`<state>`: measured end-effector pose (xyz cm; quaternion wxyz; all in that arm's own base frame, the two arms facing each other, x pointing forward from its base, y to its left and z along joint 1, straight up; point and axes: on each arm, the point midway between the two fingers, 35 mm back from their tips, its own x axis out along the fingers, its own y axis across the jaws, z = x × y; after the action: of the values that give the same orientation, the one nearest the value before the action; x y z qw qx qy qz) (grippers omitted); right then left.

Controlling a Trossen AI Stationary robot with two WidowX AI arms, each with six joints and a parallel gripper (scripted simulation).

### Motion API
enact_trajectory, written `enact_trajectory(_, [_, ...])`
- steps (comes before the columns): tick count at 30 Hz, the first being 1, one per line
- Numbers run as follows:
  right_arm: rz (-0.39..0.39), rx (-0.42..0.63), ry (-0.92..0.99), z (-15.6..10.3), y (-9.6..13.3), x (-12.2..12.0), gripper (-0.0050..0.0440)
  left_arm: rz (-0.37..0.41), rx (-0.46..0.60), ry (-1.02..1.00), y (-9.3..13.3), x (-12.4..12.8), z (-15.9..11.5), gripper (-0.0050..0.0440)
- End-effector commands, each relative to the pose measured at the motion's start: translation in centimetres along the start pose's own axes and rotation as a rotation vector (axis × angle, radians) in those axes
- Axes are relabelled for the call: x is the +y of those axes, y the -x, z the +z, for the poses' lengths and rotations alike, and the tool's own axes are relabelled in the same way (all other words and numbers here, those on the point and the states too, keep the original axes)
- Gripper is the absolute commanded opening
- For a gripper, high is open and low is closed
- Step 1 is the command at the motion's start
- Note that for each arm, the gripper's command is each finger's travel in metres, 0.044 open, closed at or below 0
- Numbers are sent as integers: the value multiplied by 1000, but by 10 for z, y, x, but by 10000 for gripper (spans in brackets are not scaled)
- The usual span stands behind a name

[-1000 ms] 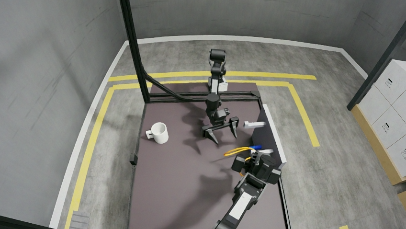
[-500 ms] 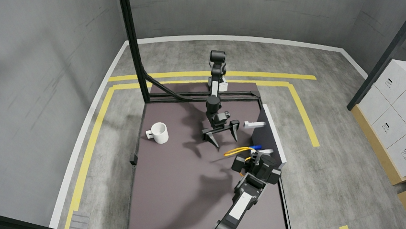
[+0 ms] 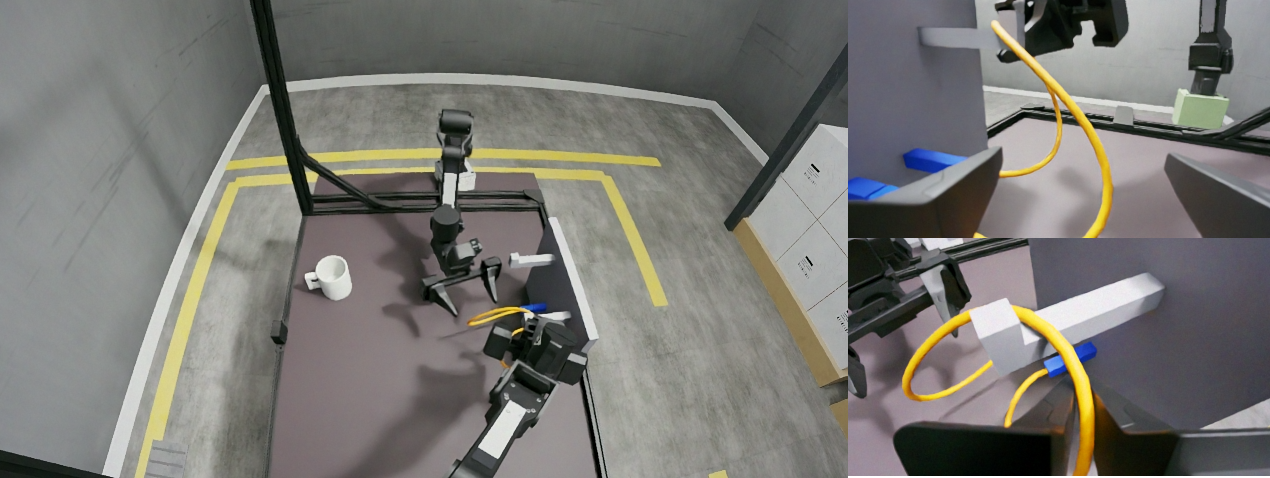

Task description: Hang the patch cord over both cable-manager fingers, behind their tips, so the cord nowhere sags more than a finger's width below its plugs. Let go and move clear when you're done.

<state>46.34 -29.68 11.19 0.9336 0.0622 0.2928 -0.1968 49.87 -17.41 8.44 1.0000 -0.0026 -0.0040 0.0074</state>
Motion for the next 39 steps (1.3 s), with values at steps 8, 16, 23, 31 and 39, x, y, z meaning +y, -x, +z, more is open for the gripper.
enact_trajectory(8, [-3,-26,6,11,6,-1,25,-2,-6,0,-17,-5,2,440])
enact_trajectory(16, [-3,-26,6,11,6,-1,25,-2,-7,1,-27,-7,3,440])
enact_trajectory(23, [-3,-26,6,11,6,-1,25,-3,-7,1,-32,-9,3,440])
enact_trajectory(31, [-3,-26,6,11,6,-1,25,-2,-8,1,-39,-10,4,440])
enact_trajectory(39, [-3,-26,6,11,6,-1,25,-2,-8,1,-42,-11,4,440])
